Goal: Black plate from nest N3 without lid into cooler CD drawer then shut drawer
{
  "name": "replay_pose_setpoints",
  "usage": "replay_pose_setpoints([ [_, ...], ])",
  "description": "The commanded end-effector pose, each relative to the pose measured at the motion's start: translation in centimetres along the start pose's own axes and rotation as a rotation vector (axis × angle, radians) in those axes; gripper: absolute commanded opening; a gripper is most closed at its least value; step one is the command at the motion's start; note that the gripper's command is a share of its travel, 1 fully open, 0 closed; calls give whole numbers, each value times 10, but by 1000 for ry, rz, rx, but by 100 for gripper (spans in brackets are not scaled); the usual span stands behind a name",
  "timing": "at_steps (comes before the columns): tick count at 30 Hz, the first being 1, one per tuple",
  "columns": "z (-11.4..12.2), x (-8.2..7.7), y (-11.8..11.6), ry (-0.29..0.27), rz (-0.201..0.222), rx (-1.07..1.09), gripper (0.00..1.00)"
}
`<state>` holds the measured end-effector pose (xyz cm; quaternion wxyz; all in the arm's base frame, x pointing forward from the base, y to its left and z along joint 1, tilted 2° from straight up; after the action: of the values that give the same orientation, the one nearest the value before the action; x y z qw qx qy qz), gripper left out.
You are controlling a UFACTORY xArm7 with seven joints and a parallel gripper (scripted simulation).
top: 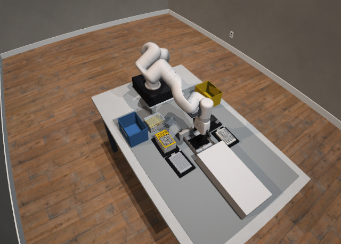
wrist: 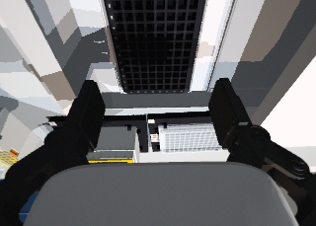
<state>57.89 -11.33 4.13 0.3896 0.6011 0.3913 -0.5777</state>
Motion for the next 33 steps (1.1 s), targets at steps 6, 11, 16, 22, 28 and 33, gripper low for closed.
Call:
replay_pose_setpoints([
  [6, -1, -15, 1, 1, 4, 0, 100],
  [11, -1, -23, 1, 1, 4, 0, 100],
  [16, -1, -30, 1, 1, 4, 0, 100],
  [22, -1, -38, 1, 1, 4, 0, 100],
  [28, -1, -48, 1, 1, 4, 0, 100],
  [33, -1, -55, 1, 1, 4, 0, 100],
])
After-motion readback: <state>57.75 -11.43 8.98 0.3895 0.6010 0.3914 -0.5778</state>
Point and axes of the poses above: the point where the finger pads meet when closed, its own x axis out along the fingers, its own y axis across the jaws, z = x × y, the point moved 2 cm from there along -x, back along the fingers, and after that the axes turned 10 degrees about x, right-handed, at the moved point
